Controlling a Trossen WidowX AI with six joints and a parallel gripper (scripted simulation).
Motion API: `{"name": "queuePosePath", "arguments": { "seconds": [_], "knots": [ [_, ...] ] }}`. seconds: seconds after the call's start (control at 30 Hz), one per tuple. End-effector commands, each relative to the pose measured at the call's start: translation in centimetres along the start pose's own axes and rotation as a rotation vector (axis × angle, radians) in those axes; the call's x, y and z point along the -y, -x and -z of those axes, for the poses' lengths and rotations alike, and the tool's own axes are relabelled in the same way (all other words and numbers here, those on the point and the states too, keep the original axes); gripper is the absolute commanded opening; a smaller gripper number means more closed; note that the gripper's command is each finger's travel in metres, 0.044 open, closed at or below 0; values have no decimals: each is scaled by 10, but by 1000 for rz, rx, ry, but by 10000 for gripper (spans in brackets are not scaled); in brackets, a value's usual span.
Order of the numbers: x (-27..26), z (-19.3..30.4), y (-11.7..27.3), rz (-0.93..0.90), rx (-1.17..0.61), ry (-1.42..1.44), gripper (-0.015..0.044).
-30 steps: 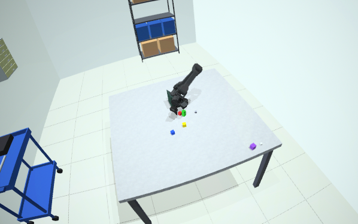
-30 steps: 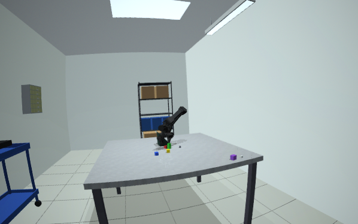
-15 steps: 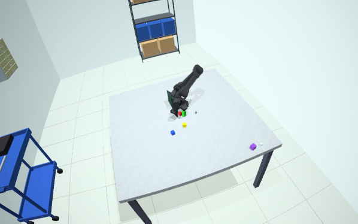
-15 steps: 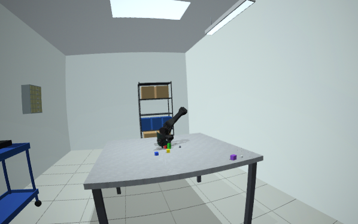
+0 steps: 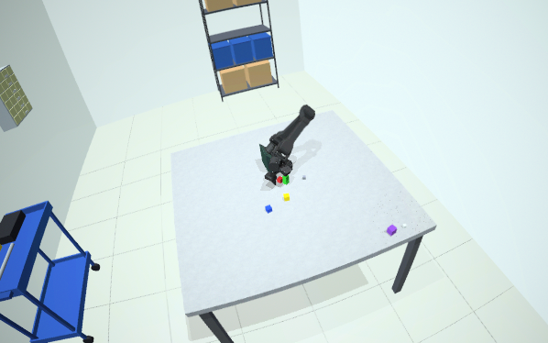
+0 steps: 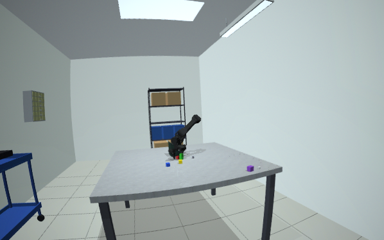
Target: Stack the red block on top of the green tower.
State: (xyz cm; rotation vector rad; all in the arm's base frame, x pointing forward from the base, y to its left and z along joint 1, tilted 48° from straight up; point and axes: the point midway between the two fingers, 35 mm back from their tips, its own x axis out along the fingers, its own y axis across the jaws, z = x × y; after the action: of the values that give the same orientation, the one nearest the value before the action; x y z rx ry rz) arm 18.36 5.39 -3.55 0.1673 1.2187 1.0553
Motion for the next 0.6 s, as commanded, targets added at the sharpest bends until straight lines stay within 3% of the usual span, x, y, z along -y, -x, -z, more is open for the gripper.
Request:
{"name": "queuePosePath", "arguments": {
  "seconds": [0.0,0.43,0.57],
  "knots": [
    [0,0,0,-5,2,-7,440],
    [0,0,0,-5,2,-7,99],
    [0,0,0,-5,2,-7,72]
  ]
}}
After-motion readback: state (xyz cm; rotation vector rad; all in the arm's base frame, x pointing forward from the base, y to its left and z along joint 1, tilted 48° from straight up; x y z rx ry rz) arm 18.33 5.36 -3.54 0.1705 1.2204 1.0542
